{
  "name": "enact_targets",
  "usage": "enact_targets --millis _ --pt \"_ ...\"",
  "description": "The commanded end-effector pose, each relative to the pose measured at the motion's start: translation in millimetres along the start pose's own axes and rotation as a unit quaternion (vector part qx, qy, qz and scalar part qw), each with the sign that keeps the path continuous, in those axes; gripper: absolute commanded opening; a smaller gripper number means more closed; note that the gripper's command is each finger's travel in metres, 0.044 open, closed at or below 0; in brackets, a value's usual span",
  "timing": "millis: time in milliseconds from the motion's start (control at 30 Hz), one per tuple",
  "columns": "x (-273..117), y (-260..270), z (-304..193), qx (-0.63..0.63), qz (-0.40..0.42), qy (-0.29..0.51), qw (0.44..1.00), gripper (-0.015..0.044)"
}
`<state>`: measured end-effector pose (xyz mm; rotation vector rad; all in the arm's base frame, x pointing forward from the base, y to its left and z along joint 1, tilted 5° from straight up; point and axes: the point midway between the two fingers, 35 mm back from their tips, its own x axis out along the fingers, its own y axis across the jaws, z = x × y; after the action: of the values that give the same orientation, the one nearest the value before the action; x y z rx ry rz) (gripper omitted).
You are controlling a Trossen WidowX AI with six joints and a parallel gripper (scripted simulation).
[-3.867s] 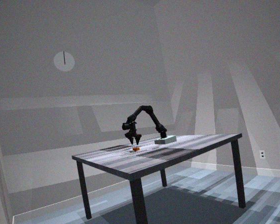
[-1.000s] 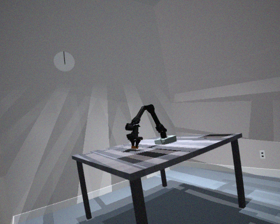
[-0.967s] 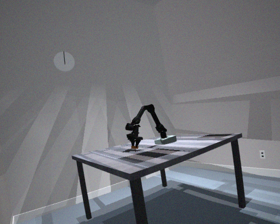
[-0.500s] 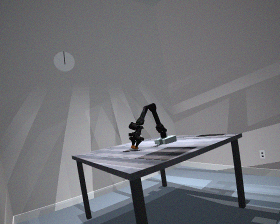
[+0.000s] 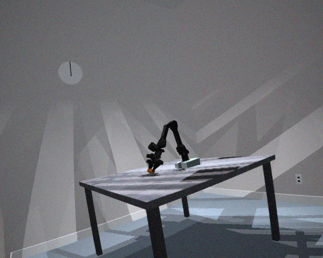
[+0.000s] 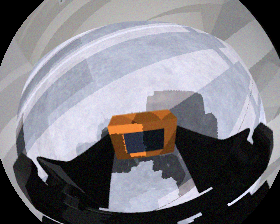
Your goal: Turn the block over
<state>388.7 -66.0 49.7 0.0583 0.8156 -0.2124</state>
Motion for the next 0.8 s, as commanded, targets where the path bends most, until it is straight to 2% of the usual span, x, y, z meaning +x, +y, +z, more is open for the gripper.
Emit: enact_targets --millis 0,400,767 --pt "11 2 -9 -0.002 0.002 -0.015 1.000 0.0000" --pt "30 2 -14 -0.002 0.003 -0.101 0.995 0.0000" --pt "31 0 -21 -0.004 0.001 -0.179 0.984 0.0000"
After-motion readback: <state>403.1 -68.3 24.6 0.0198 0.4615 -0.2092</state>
